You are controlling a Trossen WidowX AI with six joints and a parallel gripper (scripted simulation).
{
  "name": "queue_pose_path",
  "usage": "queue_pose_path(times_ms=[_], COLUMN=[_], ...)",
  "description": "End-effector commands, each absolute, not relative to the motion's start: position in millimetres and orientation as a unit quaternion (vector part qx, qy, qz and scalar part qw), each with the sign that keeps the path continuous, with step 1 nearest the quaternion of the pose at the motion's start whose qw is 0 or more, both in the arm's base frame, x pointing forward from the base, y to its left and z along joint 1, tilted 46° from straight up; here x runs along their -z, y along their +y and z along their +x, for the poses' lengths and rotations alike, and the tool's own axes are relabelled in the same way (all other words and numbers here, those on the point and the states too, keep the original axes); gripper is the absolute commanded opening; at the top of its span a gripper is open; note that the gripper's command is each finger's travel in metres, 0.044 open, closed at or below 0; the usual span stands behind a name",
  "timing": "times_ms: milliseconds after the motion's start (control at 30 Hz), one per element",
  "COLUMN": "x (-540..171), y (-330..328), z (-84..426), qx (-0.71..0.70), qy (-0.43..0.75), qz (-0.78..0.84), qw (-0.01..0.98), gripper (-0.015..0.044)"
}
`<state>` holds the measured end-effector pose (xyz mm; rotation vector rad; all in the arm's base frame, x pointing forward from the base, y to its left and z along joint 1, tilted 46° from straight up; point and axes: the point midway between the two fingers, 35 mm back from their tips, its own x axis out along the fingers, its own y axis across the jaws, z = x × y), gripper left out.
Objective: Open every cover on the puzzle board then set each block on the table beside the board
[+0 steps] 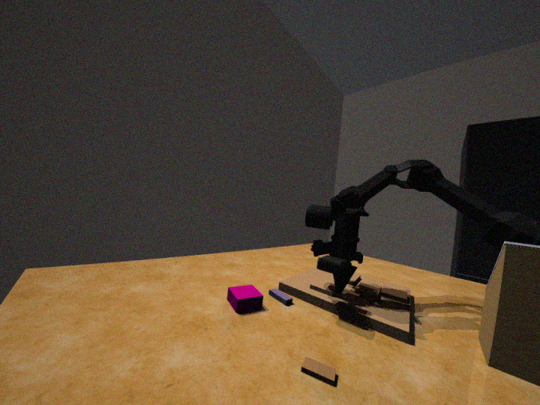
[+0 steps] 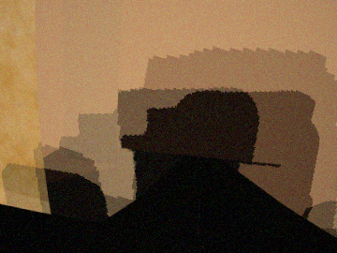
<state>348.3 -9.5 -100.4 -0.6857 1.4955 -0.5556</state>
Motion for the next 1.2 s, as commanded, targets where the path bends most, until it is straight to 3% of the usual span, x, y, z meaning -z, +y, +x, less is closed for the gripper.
queue_pose_path(times_ms=[0,1167], x=[99.8,101.2], y=[-8.8,-6.1], z=[354.5,390.1], qx=[0.244,0.244], qy=[0.655,0.655], qz=[-0.303,-0.303], qw=[0.648,0.648], gripper=[0.0,0.0])
